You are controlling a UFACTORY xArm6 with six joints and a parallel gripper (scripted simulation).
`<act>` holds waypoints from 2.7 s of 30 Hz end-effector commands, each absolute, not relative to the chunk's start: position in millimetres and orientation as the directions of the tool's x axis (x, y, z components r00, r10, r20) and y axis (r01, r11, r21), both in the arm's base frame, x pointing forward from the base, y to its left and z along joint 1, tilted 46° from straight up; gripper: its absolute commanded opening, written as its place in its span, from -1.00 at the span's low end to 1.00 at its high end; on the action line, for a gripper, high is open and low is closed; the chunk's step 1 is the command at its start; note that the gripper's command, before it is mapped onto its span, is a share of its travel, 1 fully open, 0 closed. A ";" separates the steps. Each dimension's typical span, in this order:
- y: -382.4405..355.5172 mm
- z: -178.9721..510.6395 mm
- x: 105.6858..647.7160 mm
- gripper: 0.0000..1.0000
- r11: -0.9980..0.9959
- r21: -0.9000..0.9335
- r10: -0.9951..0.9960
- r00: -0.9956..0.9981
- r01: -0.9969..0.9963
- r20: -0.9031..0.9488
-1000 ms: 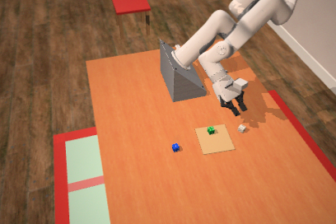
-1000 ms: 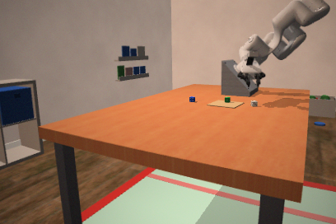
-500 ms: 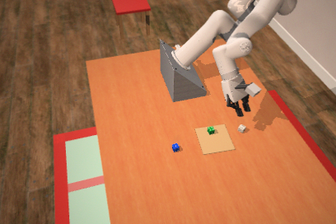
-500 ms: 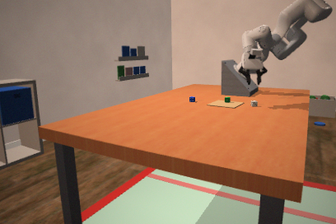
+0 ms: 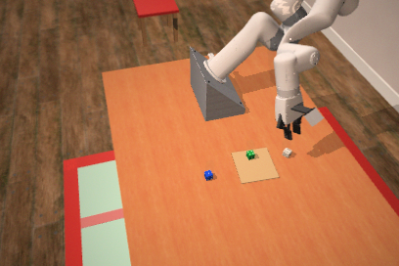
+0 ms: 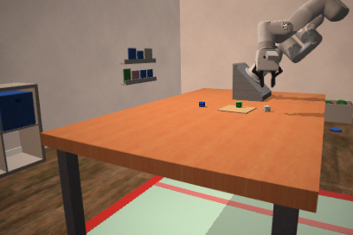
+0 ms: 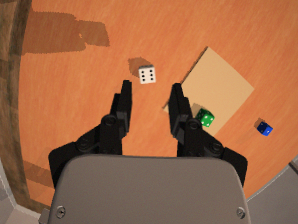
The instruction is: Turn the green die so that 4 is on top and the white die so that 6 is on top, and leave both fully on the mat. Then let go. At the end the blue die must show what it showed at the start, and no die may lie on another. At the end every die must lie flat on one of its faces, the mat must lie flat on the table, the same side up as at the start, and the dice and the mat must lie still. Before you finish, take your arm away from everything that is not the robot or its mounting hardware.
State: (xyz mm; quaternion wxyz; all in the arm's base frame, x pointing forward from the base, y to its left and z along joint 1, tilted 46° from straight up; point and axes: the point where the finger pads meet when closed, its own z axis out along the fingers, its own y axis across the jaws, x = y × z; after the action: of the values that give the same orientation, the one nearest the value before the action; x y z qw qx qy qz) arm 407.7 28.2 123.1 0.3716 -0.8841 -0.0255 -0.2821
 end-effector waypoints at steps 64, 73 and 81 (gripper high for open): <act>37.3 121.1 419.2 1.00 -0.379 -0.184 0.605 0.394 0.907 0.693; 40.9 116.9 417.8 1.00 -0.214 -0.003 0.681 0.152 0.977 0.716; 43.4 114.0 416.8 1.00 -0.091 0.123 0.708 -0.022 0.988 0.706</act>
State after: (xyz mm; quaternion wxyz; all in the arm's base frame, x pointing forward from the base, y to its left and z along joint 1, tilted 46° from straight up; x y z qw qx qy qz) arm 416.6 42.5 115.1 0.2377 -0.7036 -0.5973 -0.3027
